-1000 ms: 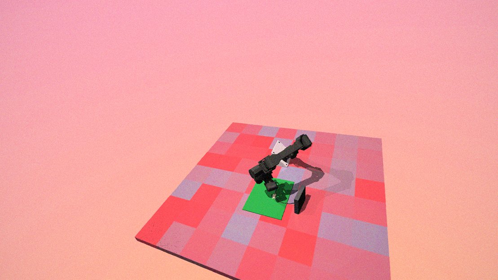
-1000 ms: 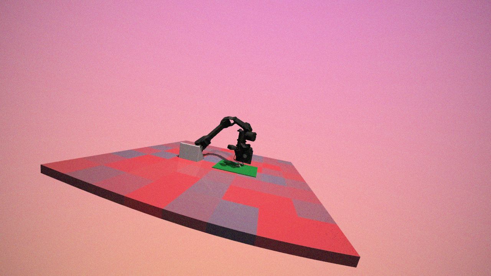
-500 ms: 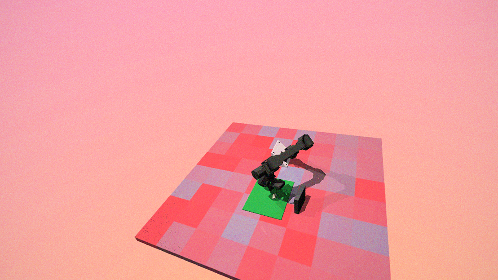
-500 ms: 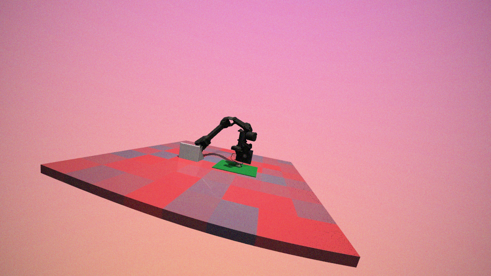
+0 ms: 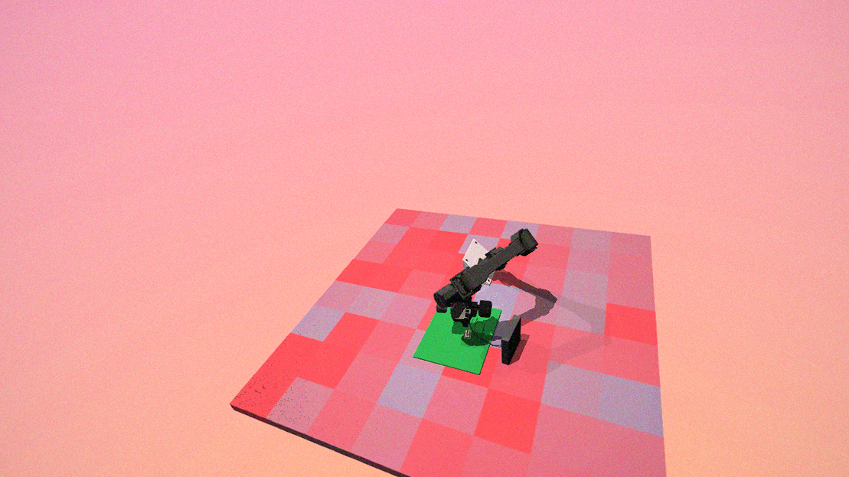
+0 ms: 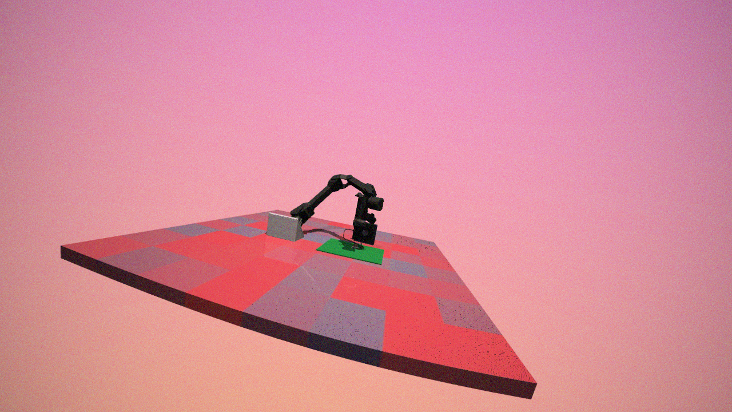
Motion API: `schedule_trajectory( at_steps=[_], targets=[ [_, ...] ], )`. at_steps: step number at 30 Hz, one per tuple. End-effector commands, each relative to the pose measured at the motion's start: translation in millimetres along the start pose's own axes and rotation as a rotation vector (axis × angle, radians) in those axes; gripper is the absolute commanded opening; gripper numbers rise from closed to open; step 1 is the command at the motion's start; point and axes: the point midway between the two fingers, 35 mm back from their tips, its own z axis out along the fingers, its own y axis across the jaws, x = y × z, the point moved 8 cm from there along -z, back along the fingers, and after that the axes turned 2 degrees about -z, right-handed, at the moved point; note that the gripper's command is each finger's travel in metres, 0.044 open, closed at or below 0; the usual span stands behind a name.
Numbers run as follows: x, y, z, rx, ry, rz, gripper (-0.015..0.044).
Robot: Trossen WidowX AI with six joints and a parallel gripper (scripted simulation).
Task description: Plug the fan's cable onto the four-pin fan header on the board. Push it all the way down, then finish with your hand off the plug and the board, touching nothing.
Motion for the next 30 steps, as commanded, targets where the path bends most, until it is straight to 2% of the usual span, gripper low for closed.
schedule_trajectory(
  at_steps=[1,27,30],
  targets=[
    [-1,3,1,-0.006,-0.002,-0.076,0.0000],
    [-9,5,-1,-0.006,-0.002,-0.086,0.0000],
    [-10,5,12,-0.006,-0.002,-0.082,0.0000]
  ],
)
